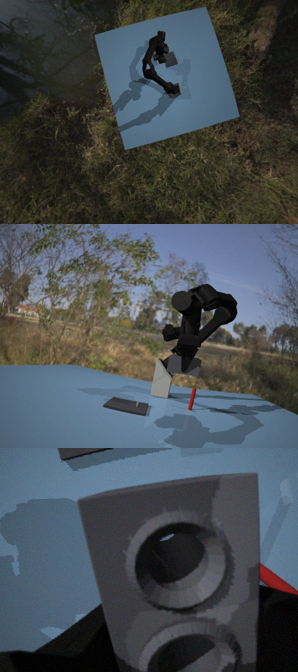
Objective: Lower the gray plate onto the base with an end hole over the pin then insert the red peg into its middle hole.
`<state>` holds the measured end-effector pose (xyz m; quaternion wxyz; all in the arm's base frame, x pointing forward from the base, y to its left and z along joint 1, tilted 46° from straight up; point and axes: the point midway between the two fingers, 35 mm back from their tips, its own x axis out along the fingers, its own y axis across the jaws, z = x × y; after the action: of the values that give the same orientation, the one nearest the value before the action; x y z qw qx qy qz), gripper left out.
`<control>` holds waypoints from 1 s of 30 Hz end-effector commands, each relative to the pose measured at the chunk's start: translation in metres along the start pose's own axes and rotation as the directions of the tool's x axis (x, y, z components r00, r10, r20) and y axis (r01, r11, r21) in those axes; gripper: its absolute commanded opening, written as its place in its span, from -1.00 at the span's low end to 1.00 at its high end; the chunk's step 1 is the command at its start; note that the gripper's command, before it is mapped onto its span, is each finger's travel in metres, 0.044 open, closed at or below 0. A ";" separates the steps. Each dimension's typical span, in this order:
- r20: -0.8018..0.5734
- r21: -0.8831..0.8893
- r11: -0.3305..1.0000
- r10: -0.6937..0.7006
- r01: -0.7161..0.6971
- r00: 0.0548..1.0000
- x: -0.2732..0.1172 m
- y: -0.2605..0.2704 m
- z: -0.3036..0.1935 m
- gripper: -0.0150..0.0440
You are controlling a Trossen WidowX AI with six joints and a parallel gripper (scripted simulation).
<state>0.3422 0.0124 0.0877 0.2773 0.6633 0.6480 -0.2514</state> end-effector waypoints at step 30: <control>0.007 -0.148 0.989 -0.002 0.003 1.000 0.046 0.016 0.091 -0.49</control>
<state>0.3606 -0.0137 0.0033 0.3204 0.6427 0.6633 -0.2106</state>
